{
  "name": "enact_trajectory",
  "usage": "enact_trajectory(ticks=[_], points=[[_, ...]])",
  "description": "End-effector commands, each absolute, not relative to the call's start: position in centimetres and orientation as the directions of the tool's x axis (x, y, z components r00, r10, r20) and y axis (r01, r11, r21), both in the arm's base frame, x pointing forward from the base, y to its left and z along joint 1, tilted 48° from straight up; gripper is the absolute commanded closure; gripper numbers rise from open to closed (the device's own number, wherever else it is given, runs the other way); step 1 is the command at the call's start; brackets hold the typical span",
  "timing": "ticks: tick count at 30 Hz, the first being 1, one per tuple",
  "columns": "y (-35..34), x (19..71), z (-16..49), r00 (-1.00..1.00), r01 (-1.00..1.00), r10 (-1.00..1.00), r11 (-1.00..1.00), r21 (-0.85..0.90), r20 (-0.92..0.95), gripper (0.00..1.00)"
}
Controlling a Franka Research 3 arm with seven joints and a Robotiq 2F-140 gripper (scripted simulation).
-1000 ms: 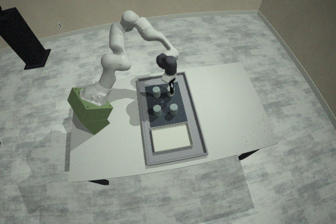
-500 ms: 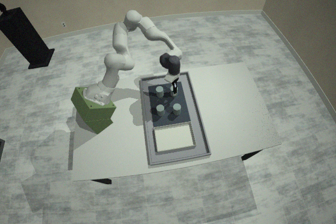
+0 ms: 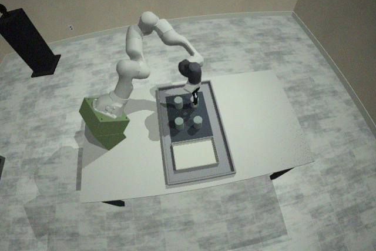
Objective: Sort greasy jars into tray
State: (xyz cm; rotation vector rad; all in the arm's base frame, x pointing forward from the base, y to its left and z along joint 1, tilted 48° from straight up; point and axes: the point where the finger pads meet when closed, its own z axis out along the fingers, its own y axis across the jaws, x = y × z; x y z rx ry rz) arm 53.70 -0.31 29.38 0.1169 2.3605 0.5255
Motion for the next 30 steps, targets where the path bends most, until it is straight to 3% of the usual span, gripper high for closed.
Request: enact_trajectory(ticks=[1,30], points=[[-0.4,53.82,29.42,-0.745,-0.061,0.225,0.915,0.4,-0.628,0.58],[-0.4,53.82,29.42,-0.745,-0.061,0.225,0.915,0.4,-0.628,0.64]])
